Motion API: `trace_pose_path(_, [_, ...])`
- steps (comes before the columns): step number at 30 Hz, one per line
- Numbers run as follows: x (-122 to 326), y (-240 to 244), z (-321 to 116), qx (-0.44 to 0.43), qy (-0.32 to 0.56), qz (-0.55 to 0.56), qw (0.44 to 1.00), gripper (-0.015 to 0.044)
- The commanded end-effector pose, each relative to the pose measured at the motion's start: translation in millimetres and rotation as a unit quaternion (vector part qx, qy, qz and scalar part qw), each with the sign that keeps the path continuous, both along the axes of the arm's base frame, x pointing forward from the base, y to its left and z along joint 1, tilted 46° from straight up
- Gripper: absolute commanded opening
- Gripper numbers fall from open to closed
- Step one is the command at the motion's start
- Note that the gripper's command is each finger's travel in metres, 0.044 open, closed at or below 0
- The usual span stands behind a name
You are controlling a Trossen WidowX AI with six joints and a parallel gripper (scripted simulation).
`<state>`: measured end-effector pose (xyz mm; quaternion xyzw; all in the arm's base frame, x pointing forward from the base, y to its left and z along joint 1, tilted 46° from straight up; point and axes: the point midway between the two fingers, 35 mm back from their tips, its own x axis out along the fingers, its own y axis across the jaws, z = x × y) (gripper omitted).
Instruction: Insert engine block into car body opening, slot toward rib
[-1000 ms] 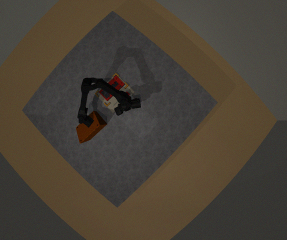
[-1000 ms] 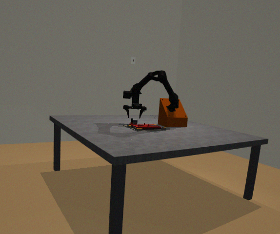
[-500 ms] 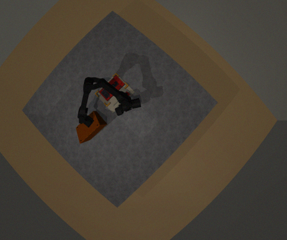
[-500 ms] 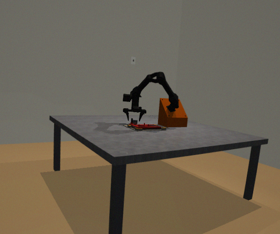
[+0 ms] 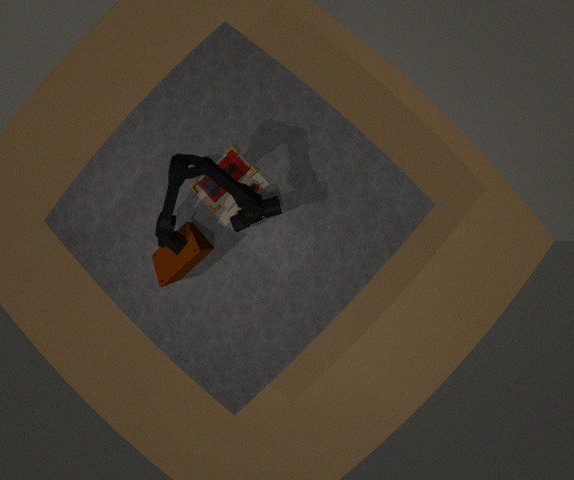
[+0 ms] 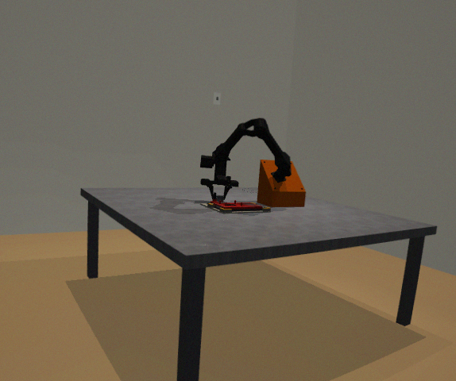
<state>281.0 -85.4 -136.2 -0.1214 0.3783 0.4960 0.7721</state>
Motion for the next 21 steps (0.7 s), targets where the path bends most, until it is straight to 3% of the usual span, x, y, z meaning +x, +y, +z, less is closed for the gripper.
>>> trace_pose_path(1, [0,0,0,0.001,0.0,-0.002,1.0,0.0217])
trace_pose_path(6, [0,0,0,0.001,0.0,-0.002,1.0,0.0183])
trace_pose_path(13, [-1,-10,8,0.0,0.0,-0.002,1.0,0.0])
trace_pose_path(21, [-4,-28,23,-0.003,0.001,-0.003,1.0,0.0])
